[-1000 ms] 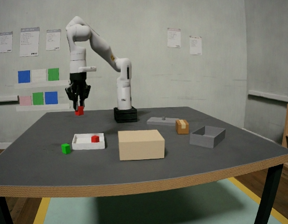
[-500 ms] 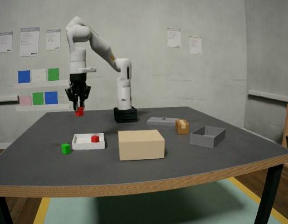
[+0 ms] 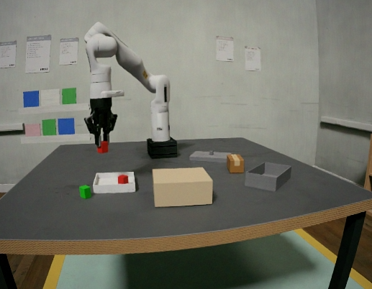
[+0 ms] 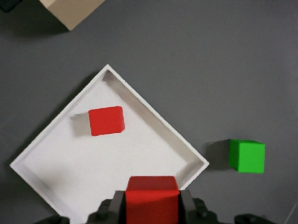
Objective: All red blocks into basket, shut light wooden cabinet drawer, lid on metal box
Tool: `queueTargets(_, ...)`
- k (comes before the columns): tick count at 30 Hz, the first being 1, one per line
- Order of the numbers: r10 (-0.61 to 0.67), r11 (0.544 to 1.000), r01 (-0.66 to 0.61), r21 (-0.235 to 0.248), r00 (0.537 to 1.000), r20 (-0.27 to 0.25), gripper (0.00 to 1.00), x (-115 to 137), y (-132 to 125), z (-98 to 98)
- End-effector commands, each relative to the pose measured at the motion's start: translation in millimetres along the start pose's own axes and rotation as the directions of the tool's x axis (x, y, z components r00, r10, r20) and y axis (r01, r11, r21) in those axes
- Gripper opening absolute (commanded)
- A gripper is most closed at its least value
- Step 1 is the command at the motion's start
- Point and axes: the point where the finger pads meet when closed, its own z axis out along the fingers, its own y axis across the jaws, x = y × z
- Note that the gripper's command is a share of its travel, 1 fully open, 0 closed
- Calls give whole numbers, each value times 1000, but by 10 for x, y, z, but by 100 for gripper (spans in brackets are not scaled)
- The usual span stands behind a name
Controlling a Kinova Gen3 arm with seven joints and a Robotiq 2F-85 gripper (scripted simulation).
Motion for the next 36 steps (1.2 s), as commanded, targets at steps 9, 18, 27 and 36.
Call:
queueTargets(9,0,1000,0,-2,1000,0,10,3,6,119)
queueTargets(18,0,1000,0,-2,1000,0,10,4,8,278)
queueTargets(27,0,1000,0,-2,1000,0,10,4,10,417)
queueTargets(36,0,1000,0,-2,1000,0,10,5,12,606)
